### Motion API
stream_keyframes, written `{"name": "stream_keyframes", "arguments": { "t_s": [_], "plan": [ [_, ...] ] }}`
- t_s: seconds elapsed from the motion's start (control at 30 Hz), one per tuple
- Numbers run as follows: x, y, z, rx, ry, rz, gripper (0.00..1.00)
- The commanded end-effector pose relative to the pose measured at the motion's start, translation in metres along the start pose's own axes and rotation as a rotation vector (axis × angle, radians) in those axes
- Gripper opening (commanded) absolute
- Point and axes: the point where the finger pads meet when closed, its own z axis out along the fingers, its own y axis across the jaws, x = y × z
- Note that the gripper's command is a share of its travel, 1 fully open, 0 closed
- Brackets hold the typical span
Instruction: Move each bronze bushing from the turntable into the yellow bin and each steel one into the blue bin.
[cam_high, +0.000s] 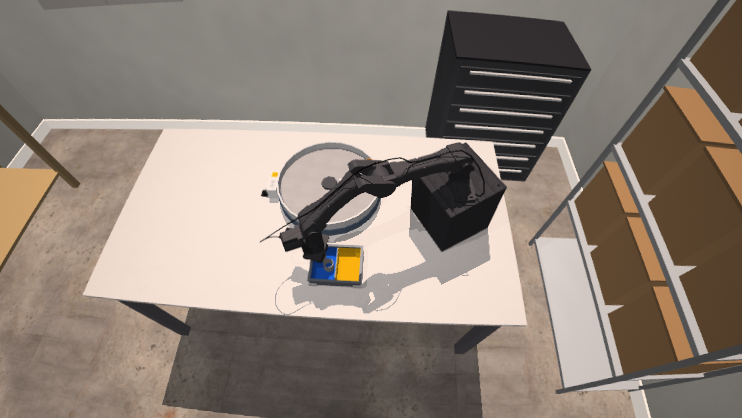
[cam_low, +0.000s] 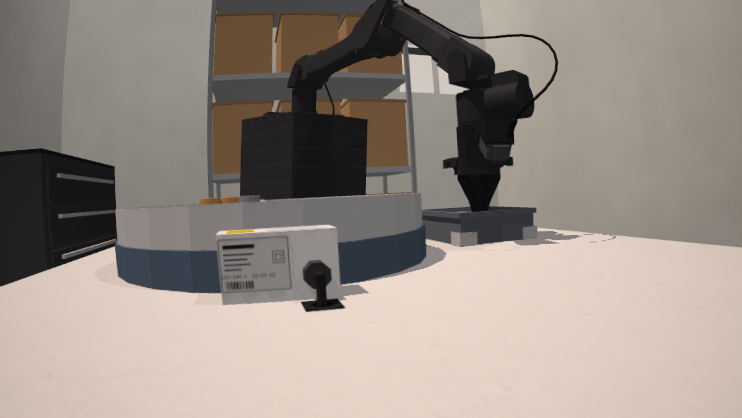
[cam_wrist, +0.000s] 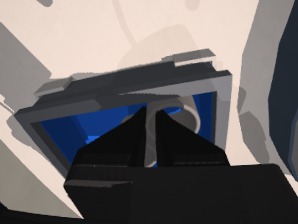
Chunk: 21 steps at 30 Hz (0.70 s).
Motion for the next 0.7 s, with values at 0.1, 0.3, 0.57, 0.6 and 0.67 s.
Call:
{"name": "stream_keyframes", "arguments": {
  "t_s": [0.1, 0.3, 0.57, 0.6, 0.67],
  "plan": [
    [-0.019, 0.003, -0.020, -0.017, -0.042, 0.008, 0.00],
    [-0.018, 0.002, -0.018, -0.015, -0.039, 0.008, 0.00],
    [-0.011, -0.003, -0.004, 0.000, -0.018, 0.009, 0.00],
    [-0.012, -0.002, -0.006, -0.003, -0.022, 0.009, 0.00],
    [-0.015, 0.000, -0.010, -0.009, -0.030, 0.009, 0.00]
  ]
}}
